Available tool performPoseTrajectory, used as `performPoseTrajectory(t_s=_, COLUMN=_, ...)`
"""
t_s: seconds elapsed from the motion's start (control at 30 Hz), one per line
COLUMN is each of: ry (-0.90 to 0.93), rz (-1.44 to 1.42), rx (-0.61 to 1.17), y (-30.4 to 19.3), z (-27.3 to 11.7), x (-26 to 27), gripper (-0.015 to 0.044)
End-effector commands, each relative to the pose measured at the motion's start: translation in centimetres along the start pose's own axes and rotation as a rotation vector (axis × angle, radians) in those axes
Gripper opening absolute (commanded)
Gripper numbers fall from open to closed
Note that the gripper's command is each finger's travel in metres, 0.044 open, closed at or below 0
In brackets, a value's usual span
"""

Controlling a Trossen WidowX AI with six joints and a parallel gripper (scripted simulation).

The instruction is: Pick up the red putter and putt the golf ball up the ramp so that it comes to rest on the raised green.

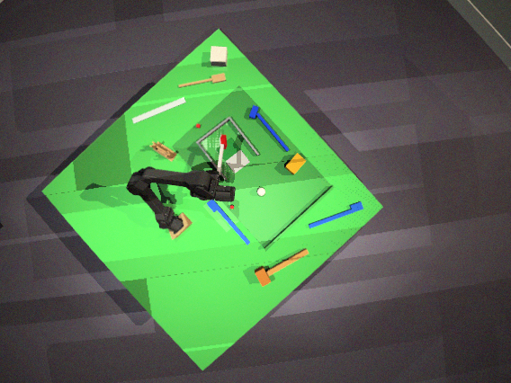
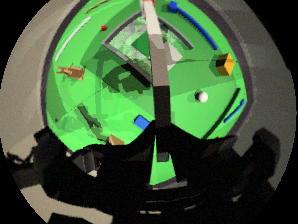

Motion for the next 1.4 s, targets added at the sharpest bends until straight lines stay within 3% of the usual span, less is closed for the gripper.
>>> performPoseTrajectory(t_s=0.0, ry=0.003, rz=0.115, rx=0.013, y=-2.3, z=-0.2, x=-1.1, gripper=0.0000)
performPoseTrajectory(t_s=0.77, ry=0.057, rz=0.780, rx=0.084, y=-17.3, z=0.4, x=-4.2, gripper=0.0000)
performPoseTrajectory(t_s=1.37, ry=0.060, rz=0.798, rx=0.085, y=-17.9, z=4.4, x=-3.8, gripper=0.0000)
Point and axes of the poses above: the point midway between the two fingers, 35 mm back from their tips, its own z axis out along the fingers, its own x axis across the jaws, y = z × x, the point moved 4 cm from there along -z, back along the fingers, and after that the axes turned 15 degrees about -z, right-handed, at the moved point
